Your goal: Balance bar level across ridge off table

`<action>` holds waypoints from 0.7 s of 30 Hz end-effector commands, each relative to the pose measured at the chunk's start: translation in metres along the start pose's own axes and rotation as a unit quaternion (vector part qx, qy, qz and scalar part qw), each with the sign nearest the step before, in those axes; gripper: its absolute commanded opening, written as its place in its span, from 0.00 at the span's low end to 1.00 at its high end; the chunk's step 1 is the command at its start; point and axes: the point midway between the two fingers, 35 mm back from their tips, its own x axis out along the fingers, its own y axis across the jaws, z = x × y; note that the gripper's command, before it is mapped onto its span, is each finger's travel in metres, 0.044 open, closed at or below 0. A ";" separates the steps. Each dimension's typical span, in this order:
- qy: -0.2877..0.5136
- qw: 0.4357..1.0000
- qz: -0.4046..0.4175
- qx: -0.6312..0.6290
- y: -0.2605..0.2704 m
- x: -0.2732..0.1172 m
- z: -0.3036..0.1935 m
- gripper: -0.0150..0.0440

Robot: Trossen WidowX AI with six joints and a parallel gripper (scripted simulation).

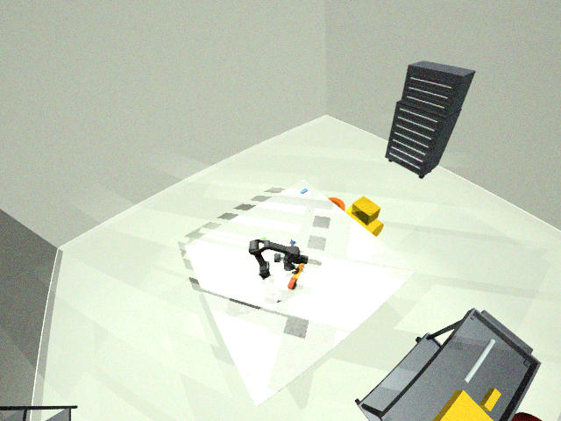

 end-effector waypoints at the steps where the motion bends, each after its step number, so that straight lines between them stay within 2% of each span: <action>1: 0.000 1.000 0.000 -0.003 0.000 0.000 0.000 0.89; 3: -0.004 1.000 0.003 -0.023 0.001 -0.001 0.001 0.80; 4: -0.006 0.999 0.005 -0.039 0.002 -0.002 0.001 0.79; 21: -0.057 0.953 0.024 -0.298 0.013 -0.018 0.009 0.79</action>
